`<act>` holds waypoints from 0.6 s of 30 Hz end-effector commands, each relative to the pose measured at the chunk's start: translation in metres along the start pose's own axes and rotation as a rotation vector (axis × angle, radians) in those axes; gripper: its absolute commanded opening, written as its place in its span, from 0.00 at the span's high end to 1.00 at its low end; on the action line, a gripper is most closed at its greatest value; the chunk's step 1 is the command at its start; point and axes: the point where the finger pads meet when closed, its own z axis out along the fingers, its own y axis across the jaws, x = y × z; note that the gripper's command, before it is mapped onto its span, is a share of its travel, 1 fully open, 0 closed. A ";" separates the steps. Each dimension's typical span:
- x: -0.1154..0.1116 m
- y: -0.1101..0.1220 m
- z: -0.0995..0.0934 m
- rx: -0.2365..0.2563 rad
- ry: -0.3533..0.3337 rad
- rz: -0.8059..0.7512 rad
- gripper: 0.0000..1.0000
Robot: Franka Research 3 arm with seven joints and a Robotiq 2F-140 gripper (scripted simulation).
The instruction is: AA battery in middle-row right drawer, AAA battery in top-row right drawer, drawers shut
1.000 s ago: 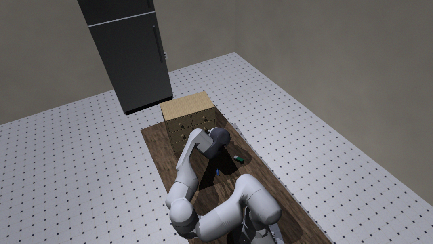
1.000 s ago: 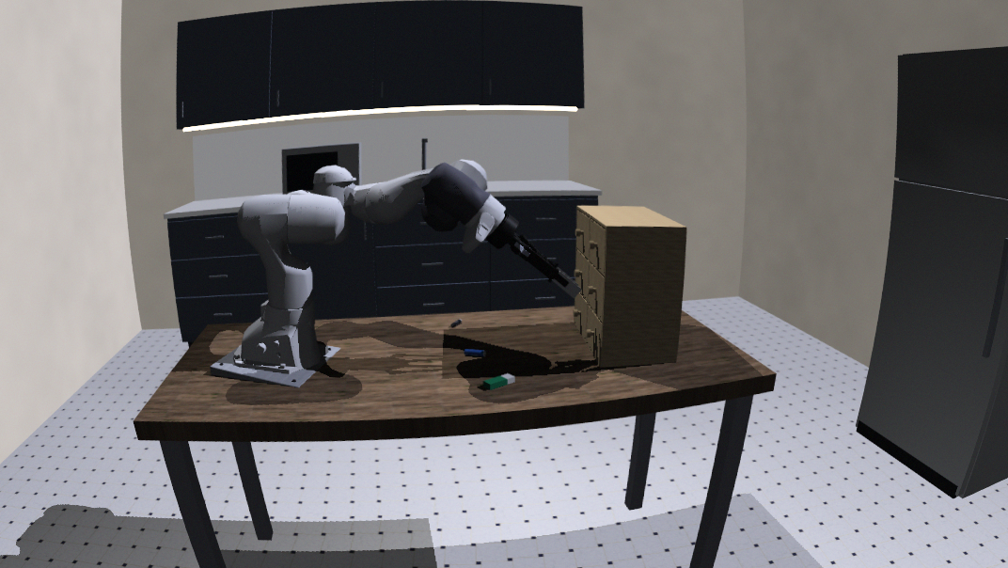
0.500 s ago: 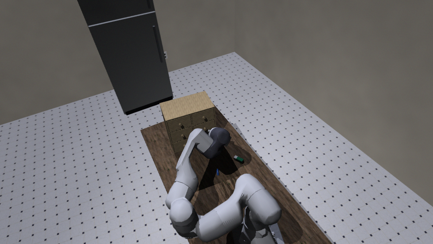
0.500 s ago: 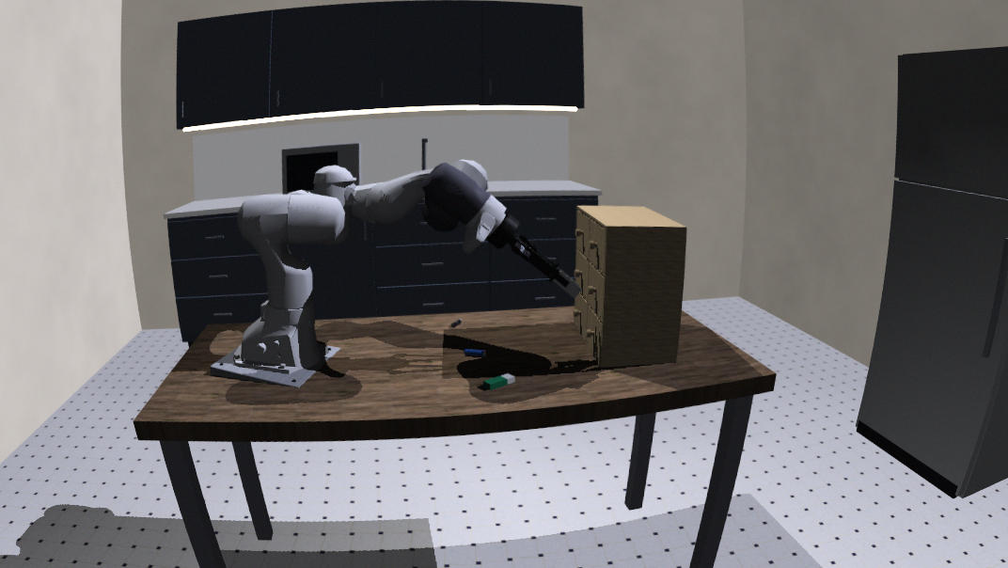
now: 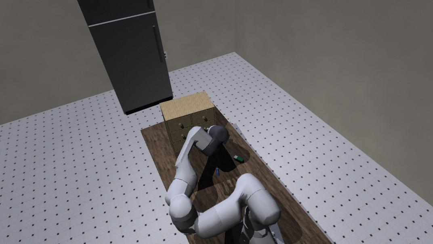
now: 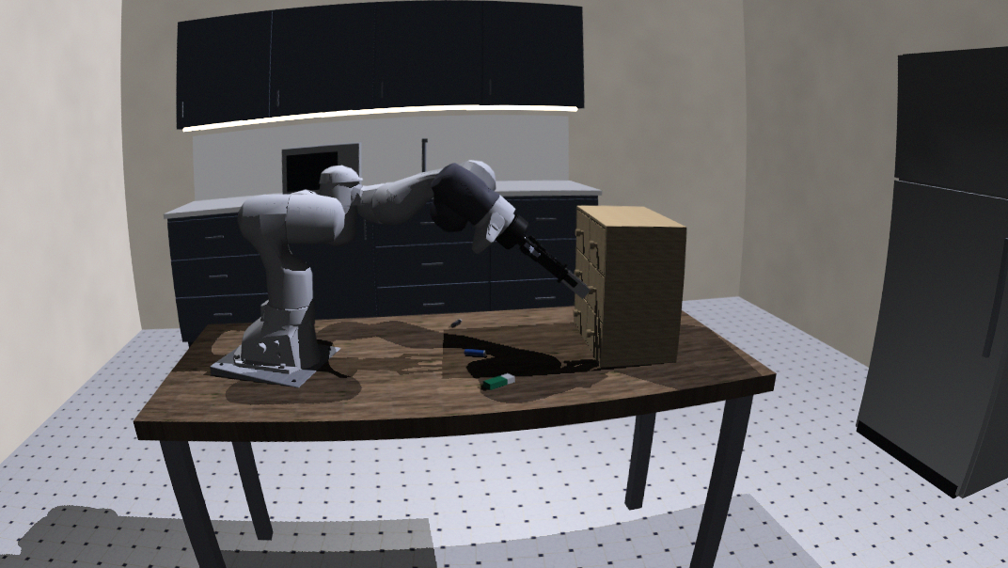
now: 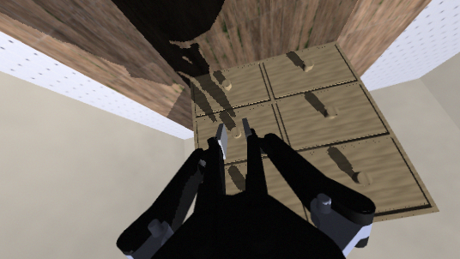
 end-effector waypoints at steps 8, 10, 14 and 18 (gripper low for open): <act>-0.010 -0.001 0.008 0.002 -0.005 0.004 0.80; -0.011 -0.001 0.010 0.002 -0.005 0.004 0.80; -0.012 -0.001 0.010 0.002 -0.005 0.004 0.80; -0.012 -0.001 0.011 0.002 -0.005 0.004 0.80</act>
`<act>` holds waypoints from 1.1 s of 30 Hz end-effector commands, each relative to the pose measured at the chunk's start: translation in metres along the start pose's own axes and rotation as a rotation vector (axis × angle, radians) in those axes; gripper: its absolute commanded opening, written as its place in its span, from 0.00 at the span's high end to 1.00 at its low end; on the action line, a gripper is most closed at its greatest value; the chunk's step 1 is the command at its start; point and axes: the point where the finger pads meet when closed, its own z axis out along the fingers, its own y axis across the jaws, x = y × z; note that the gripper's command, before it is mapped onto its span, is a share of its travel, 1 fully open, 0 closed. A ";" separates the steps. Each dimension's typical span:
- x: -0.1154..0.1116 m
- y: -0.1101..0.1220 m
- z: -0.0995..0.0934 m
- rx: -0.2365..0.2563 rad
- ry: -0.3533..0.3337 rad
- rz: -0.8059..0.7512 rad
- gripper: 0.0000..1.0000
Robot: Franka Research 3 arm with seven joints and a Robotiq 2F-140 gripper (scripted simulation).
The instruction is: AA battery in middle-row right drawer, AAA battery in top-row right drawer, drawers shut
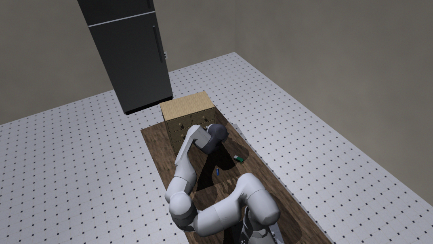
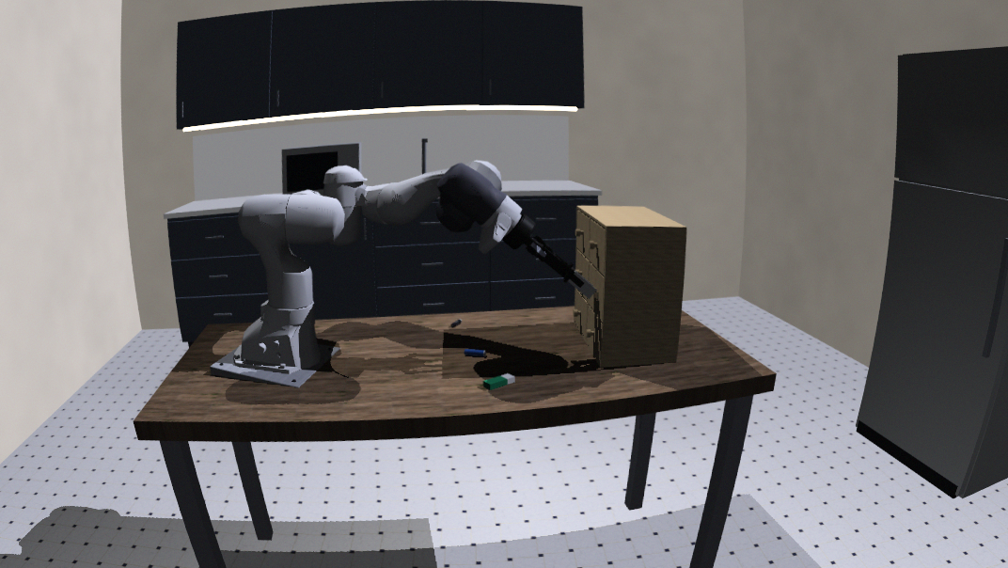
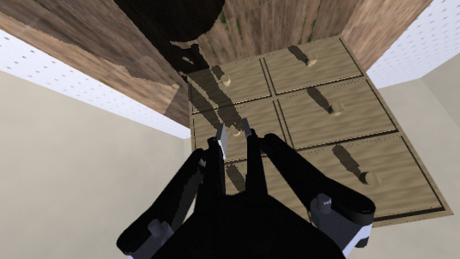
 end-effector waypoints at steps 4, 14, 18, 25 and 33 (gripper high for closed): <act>-0.002 -0.001 0.000 0.001 -0.004 0.007 0.80; -0.002 -0.001 0.000 0.001 -0.004 0.007 0.80; -0.002 -0.001 0.000 0.001 -0.004 0.007 0.80; -0.002 -0.001 0.000 0.001 -0.004 0.007 0.92; -0.002 -0.001 0.000 0.001 -0.004 0.007 0.92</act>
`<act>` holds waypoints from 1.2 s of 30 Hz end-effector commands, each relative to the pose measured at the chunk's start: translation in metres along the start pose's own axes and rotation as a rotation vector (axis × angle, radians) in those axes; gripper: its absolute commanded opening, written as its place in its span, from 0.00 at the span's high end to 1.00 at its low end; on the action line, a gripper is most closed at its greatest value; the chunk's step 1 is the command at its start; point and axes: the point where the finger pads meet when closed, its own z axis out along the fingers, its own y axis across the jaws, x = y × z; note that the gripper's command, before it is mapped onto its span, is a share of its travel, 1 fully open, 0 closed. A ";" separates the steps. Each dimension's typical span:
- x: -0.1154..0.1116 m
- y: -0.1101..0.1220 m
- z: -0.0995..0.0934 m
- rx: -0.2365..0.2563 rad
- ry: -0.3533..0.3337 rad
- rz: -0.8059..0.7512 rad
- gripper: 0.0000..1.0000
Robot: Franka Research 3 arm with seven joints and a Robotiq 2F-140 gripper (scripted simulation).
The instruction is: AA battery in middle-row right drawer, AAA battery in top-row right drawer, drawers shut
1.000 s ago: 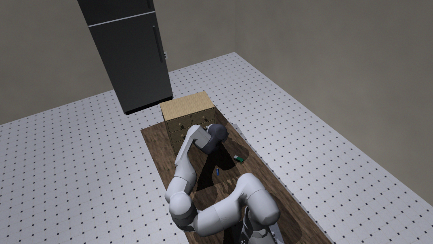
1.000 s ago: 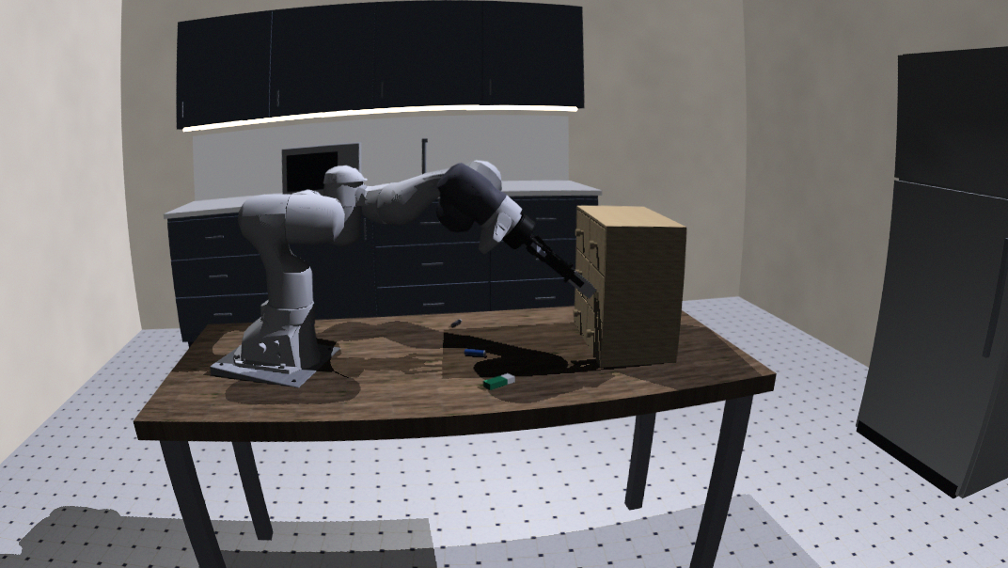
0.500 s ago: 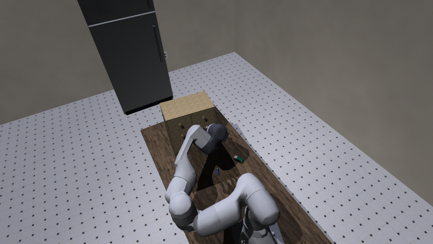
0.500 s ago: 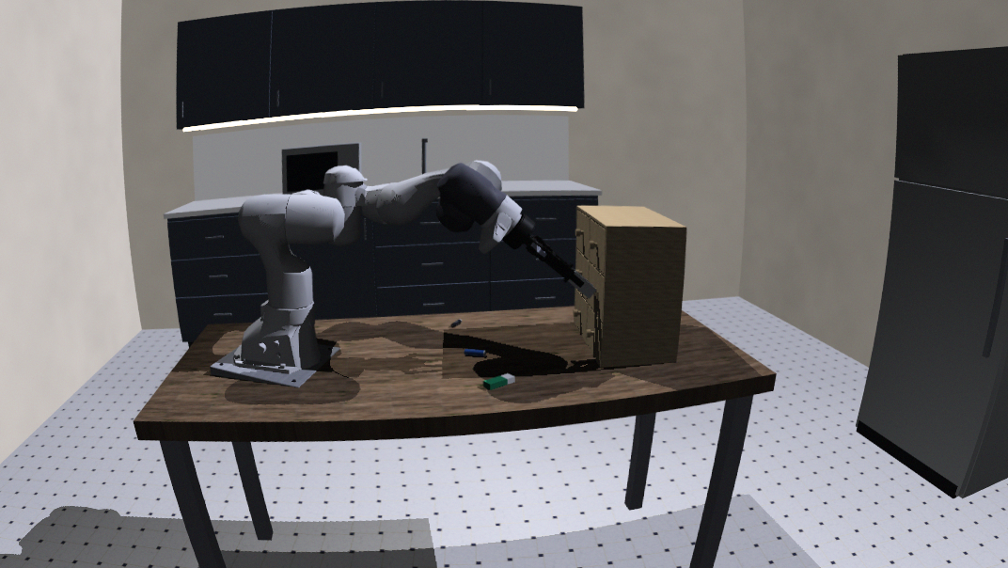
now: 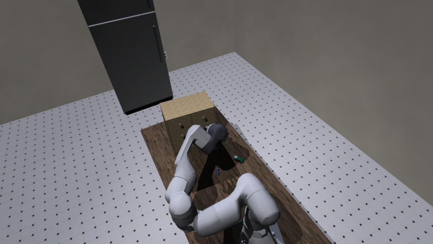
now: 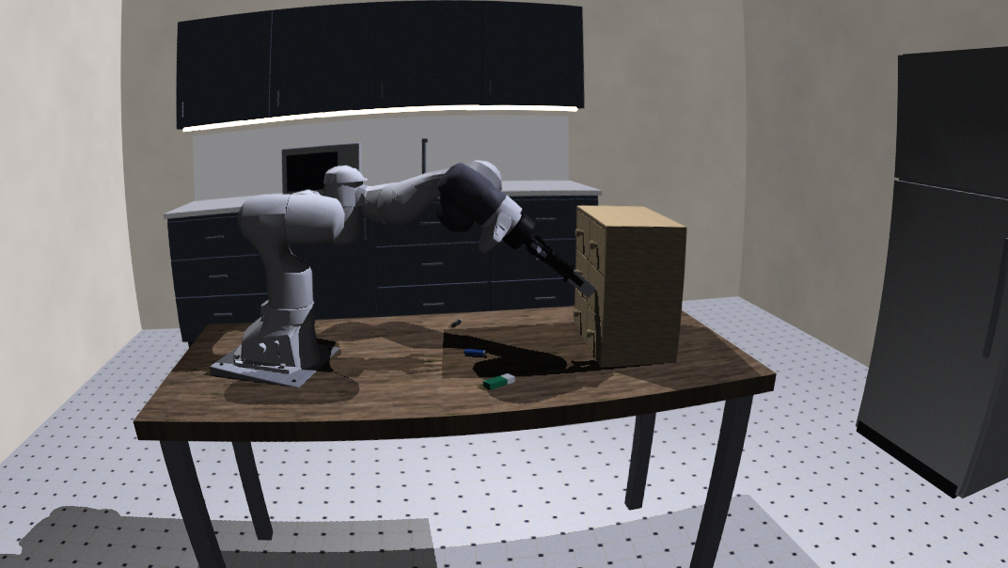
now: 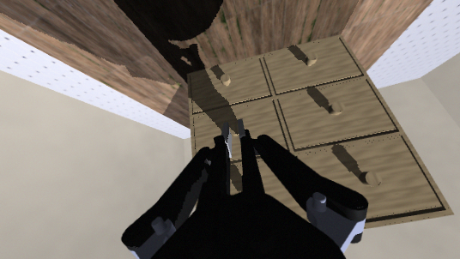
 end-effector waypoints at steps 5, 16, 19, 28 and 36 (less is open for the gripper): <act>-0.002 -0.001 0.000 0.001 -0.003 0.006 0.92; -0.001 -0.001 -0.001 0.001 -0.003 0.006 0.92; -0.001 -0.001 -0.001 0.001 -0.003 0.006 0.92; 0.001 -0.001 -0.004 0.001 -0.003 0.006 0.92; 0.004 -0.001 -0.008 0.001 -0.003 0.006 0.92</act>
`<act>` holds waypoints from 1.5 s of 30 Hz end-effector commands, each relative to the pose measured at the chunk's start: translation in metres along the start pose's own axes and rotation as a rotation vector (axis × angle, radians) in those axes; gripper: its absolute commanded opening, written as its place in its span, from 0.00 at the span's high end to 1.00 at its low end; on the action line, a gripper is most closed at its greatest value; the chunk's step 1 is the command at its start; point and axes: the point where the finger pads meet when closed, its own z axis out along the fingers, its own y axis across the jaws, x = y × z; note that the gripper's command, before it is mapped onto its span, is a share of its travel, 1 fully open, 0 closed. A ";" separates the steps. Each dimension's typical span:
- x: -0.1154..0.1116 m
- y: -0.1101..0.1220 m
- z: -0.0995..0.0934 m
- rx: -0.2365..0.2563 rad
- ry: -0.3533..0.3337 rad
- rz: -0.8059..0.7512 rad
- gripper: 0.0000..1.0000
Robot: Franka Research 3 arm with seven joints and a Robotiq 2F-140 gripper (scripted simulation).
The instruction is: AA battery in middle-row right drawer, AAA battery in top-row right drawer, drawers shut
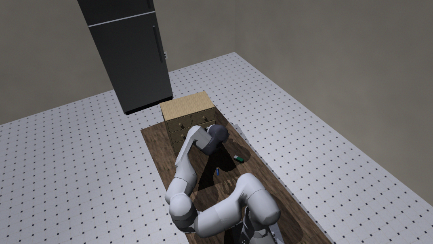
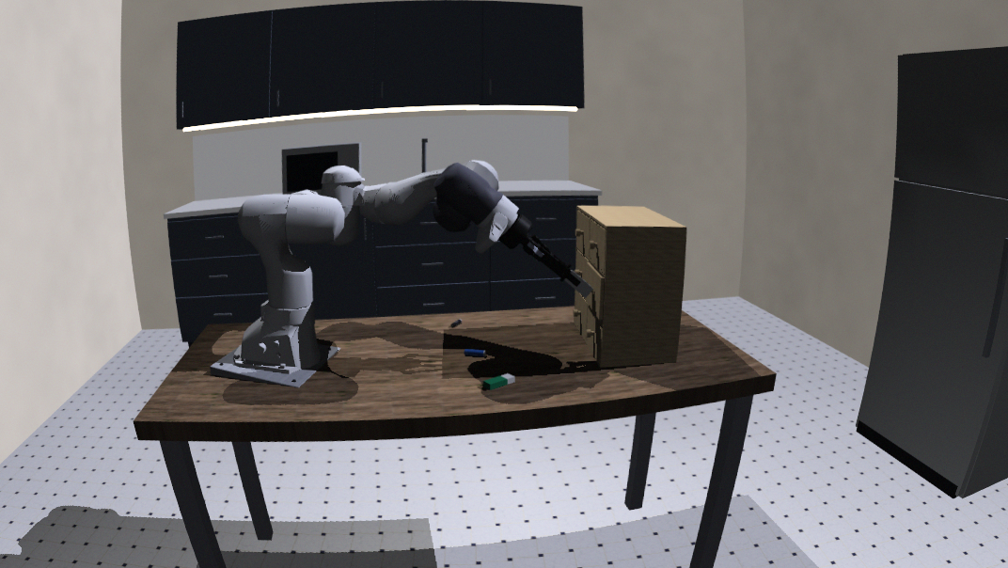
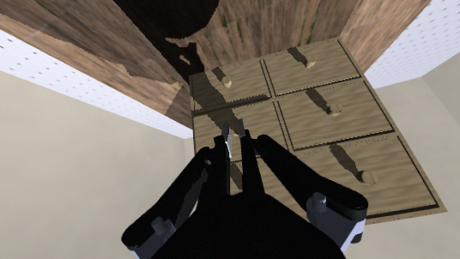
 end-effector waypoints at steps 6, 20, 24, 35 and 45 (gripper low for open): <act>0.005 0.000 -0.007 -0.001 -0.002 0.002 0.92; 0.015 0.000 -0.019 -0.001 -0.002 0.002 0.92; 0.019 0.000 -0.024 -0.001 -0.002 0.002 0.92; 0.027 0.000 -0.034 -0.001 -0.002 0.002 0.92; 0.034 0.000 -0.042 -0.001 -0.002 0.002 0.92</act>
